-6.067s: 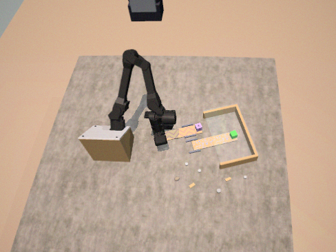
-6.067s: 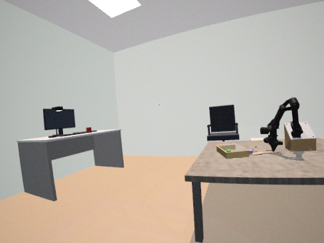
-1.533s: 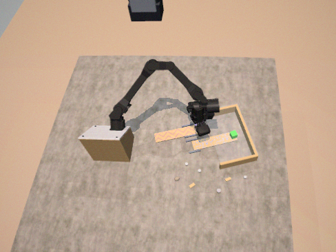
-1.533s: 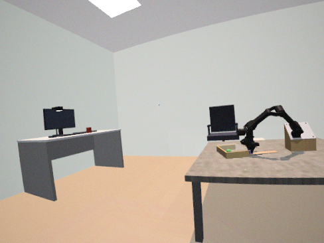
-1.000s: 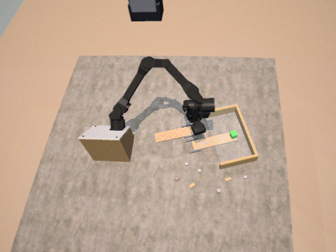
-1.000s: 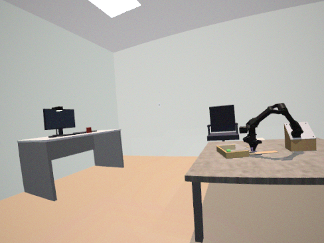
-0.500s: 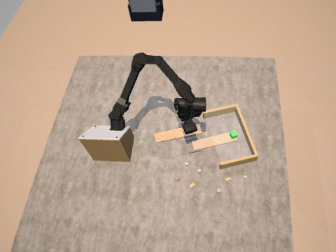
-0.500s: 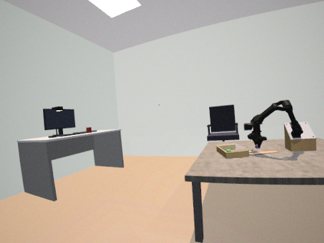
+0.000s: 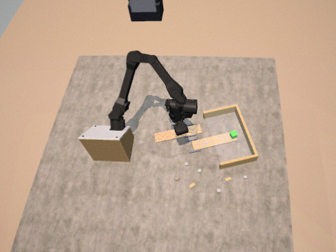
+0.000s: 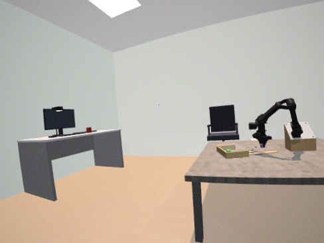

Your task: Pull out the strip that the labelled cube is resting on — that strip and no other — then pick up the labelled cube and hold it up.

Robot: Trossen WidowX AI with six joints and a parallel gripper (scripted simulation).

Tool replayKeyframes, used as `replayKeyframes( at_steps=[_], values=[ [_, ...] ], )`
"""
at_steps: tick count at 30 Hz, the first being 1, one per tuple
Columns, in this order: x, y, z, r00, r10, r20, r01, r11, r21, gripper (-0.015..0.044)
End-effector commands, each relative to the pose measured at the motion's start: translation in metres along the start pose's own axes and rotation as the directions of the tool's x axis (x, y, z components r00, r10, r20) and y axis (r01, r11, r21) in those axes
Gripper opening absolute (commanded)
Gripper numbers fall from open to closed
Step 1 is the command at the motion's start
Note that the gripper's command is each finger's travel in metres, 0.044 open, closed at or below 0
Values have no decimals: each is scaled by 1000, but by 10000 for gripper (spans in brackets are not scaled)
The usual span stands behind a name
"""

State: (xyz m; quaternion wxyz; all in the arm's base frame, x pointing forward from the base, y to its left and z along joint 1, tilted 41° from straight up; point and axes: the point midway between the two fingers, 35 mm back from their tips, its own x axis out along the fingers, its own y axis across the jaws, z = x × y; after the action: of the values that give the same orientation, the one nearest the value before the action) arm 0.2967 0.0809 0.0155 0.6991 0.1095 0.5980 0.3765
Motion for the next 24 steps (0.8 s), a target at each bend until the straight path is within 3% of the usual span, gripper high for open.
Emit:
replayKeyframes(
  at_steps=[1, 5, 24],
  values=[
    [-19, 0, -1, 1000, -4, 6, 4, 1000, -3, 0],
    [-34, 0, -2, 1000, -4, 6, 4, 1000, -3, 0],
    [-34, 0, -2, 1000, -4, 6, 4, 1000, -3, 0]
  ],
)
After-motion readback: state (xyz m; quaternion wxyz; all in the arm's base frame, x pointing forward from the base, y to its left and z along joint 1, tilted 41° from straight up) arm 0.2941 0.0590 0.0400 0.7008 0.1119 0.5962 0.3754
